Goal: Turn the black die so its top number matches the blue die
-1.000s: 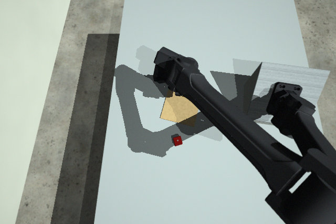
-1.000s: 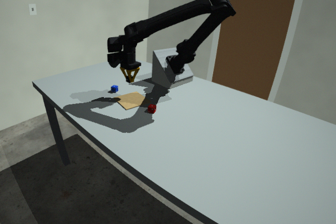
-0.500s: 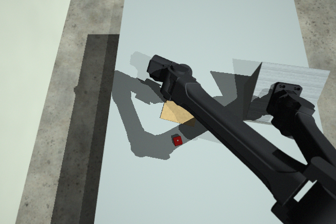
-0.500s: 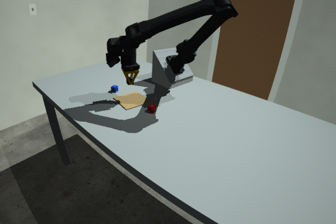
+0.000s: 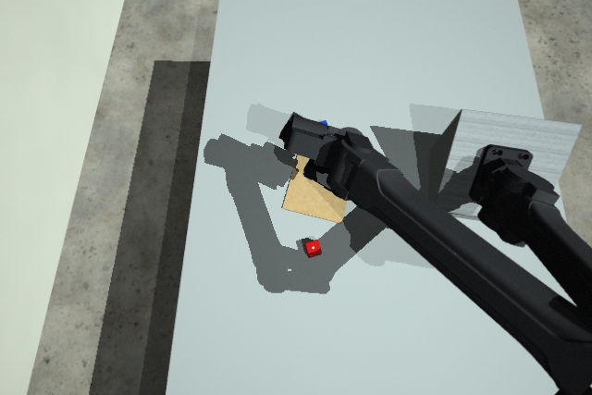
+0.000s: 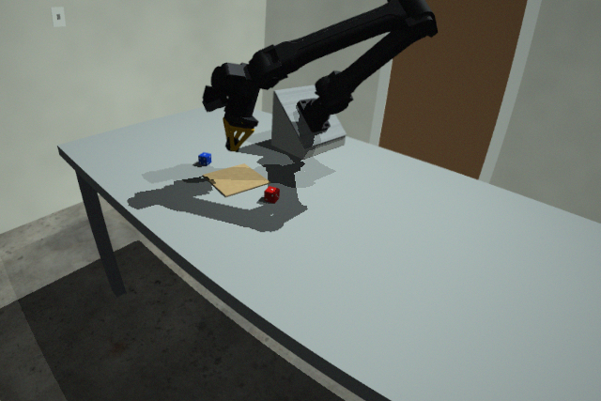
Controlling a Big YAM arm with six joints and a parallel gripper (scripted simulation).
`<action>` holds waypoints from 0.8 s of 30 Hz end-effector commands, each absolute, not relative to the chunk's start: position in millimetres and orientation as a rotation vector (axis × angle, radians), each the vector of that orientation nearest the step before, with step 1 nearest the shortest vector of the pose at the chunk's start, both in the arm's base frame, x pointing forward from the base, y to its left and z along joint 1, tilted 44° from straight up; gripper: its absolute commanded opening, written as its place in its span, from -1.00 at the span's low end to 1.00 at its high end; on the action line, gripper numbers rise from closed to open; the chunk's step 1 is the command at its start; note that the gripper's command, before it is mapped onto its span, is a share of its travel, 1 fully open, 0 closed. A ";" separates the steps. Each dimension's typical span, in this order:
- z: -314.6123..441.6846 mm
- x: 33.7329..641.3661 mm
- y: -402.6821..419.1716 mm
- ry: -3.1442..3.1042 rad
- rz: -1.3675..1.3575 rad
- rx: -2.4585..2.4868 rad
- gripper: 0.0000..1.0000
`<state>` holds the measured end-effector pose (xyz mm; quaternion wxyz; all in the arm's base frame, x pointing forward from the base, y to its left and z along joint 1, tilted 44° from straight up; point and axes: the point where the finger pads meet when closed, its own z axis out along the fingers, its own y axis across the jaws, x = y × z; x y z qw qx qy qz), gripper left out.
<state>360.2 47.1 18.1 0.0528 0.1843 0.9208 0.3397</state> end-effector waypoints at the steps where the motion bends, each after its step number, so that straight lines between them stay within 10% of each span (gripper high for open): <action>1: 29.3 370.2 49.6 2.652 0.962 0.675 -0.50; 24: 32.4 380.5 49.7 2.040 0.598 0.843 -0.50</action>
